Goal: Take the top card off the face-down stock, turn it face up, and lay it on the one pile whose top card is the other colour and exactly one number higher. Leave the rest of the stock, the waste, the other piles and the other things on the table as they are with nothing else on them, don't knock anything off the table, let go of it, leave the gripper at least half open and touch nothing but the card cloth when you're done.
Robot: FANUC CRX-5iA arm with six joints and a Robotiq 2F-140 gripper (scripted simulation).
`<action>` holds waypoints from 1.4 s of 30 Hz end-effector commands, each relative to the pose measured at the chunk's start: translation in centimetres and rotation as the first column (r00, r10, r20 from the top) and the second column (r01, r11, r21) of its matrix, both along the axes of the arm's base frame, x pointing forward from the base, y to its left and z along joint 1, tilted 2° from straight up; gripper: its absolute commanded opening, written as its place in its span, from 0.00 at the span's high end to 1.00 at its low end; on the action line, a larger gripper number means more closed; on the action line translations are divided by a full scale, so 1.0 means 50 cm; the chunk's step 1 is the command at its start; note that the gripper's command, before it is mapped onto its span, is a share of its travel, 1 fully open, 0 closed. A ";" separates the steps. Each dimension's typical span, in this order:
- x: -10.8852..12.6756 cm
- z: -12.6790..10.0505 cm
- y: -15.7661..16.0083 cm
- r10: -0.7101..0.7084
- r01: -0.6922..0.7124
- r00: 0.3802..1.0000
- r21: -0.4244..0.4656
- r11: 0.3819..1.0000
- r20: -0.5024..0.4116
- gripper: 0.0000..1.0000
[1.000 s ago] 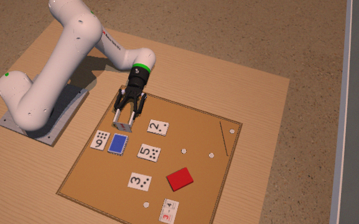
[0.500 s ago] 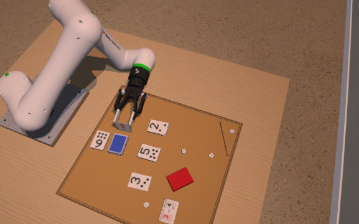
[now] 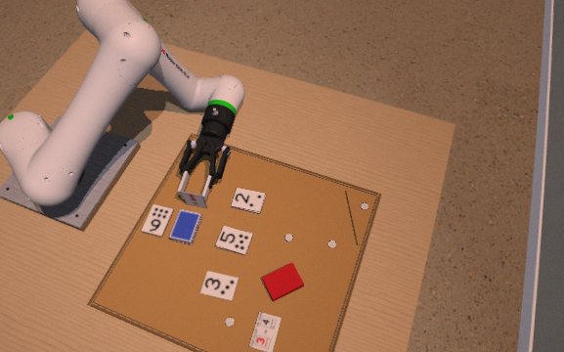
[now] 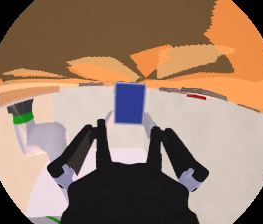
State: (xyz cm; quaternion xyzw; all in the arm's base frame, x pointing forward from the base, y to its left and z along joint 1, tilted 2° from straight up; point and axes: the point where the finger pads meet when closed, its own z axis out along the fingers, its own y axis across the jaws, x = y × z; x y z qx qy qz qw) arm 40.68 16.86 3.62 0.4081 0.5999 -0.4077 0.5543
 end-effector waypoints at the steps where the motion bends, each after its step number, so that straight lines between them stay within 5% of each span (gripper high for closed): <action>1: 0.000 0.000 0.000 0.000 0.000 1.000 0.001 1.000 0.000 0.57; 42: -0.012 -0.003 0.034 0.000 0.000 1.000 0.001 1.000 0.000 0.57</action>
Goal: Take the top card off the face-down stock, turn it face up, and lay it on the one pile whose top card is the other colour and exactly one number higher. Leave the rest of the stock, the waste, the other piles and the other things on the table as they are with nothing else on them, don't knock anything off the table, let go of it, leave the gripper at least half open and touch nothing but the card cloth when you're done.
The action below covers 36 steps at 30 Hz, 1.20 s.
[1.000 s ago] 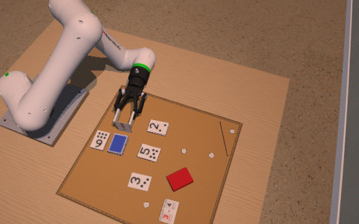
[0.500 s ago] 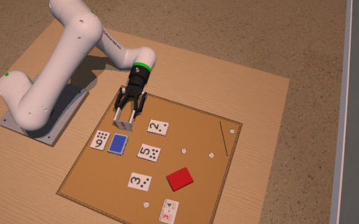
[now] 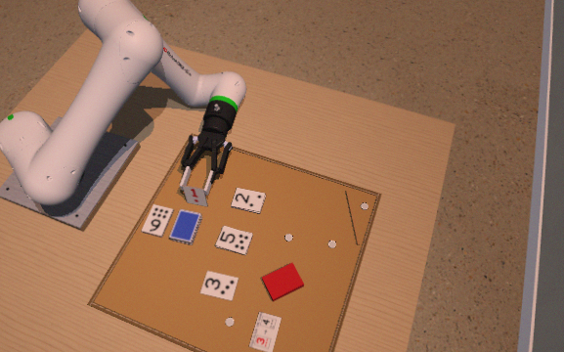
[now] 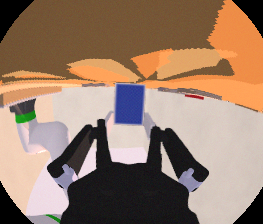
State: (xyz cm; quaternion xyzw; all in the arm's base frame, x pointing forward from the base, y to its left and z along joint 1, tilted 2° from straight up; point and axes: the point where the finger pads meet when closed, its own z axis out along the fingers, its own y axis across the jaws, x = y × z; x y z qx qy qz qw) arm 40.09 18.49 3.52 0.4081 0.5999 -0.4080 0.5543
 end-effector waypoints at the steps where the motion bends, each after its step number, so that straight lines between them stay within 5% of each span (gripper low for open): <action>1: 0.000 -0.001 0.001 0.000 0.000 1.000 0.001 1.000 0.000 0.57; 36: -0.011 -0.011 0.031 0.000 0.000 1.000 0.001 1.000 0.000 0.57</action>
